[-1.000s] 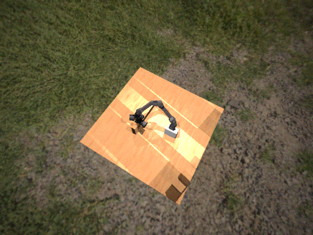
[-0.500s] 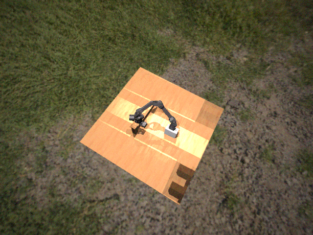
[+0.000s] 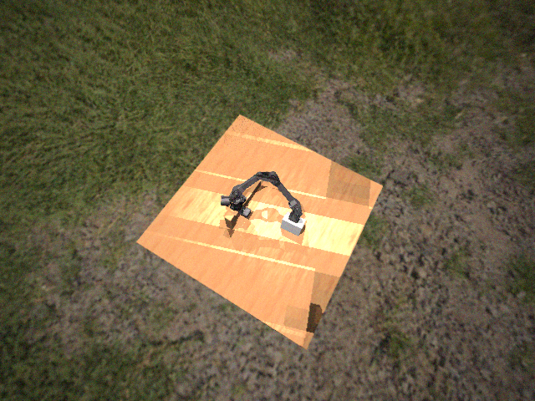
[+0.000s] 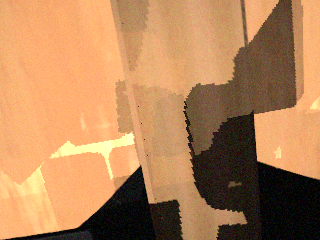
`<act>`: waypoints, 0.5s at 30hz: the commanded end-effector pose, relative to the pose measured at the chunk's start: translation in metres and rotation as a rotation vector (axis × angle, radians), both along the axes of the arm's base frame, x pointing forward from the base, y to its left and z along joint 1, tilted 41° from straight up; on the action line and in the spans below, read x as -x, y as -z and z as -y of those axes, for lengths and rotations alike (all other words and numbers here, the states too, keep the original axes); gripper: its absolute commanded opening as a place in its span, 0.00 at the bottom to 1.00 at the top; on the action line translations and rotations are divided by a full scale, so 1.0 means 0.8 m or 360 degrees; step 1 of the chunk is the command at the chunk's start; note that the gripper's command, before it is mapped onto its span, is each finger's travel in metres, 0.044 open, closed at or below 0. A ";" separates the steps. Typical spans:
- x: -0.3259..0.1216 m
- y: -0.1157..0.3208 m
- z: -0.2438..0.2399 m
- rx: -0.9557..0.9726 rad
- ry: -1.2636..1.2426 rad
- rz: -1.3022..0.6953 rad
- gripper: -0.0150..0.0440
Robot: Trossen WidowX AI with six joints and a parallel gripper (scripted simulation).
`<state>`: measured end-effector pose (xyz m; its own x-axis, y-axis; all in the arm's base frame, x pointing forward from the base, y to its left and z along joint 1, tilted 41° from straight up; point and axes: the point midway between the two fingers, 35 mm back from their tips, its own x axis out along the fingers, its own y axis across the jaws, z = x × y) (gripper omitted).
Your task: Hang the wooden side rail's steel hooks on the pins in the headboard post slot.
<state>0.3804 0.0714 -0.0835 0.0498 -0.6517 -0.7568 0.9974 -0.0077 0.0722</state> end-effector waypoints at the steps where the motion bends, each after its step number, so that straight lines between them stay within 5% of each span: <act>1: 0.000 0.001 -0.007 -0.0012 -0.0017 0.0007 0.25; 15: 0.000 0.003 -0.005 -0.0012 -0.0017 0.0007 0.25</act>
